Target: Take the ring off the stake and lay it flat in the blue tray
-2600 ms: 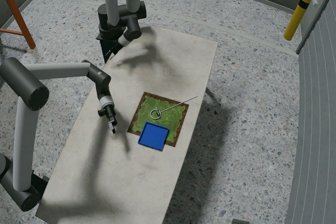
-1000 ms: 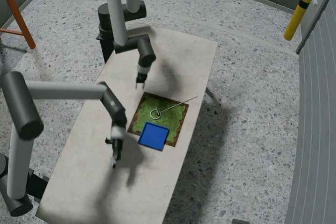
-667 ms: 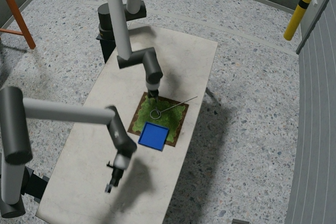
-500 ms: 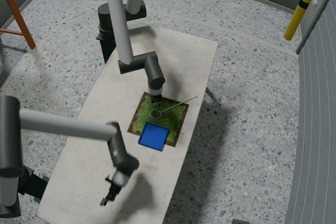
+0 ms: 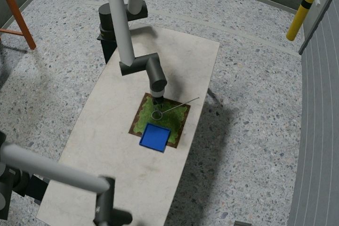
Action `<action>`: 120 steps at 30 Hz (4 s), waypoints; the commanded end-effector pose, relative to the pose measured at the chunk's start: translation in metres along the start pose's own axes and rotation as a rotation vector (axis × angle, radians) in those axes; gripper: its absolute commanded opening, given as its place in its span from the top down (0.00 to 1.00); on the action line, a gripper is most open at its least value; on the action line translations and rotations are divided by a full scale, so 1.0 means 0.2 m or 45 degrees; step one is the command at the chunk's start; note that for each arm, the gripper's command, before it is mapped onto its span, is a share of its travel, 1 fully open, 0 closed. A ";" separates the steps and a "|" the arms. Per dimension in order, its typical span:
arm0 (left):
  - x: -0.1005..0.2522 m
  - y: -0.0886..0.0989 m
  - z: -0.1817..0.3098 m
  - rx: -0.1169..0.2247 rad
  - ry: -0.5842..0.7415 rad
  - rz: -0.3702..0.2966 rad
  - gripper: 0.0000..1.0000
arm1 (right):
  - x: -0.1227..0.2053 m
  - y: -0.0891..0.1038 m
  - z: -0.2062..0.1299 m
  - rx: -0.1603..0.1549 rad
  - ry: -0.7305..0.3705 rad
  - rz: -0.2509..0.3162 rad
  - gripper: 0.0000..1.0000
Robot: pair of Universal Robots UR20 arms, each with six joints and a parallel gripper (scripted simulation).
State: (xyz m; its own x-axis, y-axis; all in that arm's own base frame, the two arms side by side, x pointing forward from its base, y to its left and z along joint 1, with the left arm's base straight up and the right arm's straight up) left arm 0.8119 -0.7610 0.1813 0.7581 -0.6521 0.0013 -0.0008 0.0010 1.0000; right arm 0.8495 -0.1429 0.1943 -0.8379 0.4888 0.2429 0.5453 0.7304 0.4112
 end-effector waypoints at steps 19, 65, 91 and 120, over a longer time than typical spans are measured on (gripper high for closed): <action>0.00 0.01 0.00 0.000 0.000 0.002 0.00 | -0.08 -2.17 -0.96 -0.733 -0.248 0.480 0.00; 0.00 0.01 0.00 0.000 0.000 0.002 0.00 | 1.97 -4.75 -1.89 -1.477 -1.105 0.343 0.00; 0.00 0.01 0.00 0.000 0.000 0.002 1.00 | 2.00 -4.77 -1.89 -1.478 -1.114 0.338 0.00; 0.18 0.01 -0.10 -0.003 0.675 0.001 1.00 | 2.00 -4.77 -1.89 -1.478 -1.114 0.338 0.00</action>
State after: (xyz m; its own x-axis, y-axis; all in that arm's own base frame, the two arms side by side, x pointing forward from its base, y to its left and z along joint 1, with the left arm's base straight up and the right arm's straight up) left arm 0.8351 -0.7656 0.1813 0.9186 -0.3952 0.0002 0.0026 0.0064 1.0000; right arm -0.0139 -0.8243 0.2312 -0.2085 0.9780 0.0015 0.0002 -0.0014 1.0000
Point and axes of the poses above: on each arm, the point where the finger pads meet when closed, its own y axis back along the fingers, its own z axis across the jaws, x = y × z, the point moved 7 cm from there along y, back along the fingers, and after that the axes turned 13 degrees about y, right-handed, at the moved point
